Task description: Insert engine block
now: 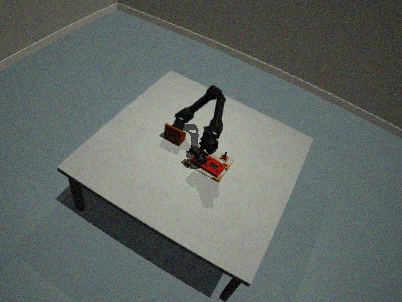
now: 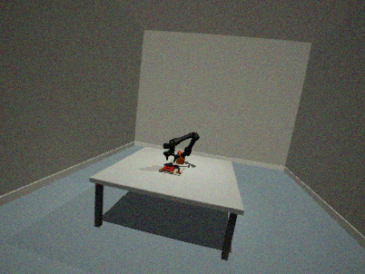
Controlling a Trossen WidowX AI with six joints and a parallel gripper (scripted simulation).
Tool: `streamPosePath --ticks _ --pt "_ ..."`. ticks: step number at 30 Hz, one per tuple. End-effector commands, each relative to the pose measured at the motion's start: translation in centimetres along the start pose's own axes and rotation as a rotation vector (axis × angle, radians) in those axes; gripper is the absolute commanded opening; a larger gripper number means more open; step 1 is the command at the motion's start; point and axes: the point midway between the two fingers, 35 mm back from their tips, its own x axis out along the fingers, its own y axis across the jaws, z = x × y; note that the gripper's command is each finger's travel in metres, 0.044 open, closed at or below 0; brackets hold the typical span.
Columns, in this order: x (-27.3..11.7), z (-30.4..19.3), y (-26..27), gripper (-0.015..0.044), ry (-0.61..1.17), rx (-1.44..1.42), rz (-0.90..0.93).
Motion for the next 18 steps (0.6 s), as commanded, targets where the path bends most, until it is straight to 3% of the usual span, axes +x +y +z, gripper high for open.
streamPosePath --ticks 1,13,18 --pt "0.8 -0.1 0.1 0.0440 0.003 0.004 0.005" --pt "2.5 -0.2 0.2 0.0440 0.003 0.004 0.006" --pt "2.5 -0.2 0.2 0.0309 0.003 0.004 0.006"
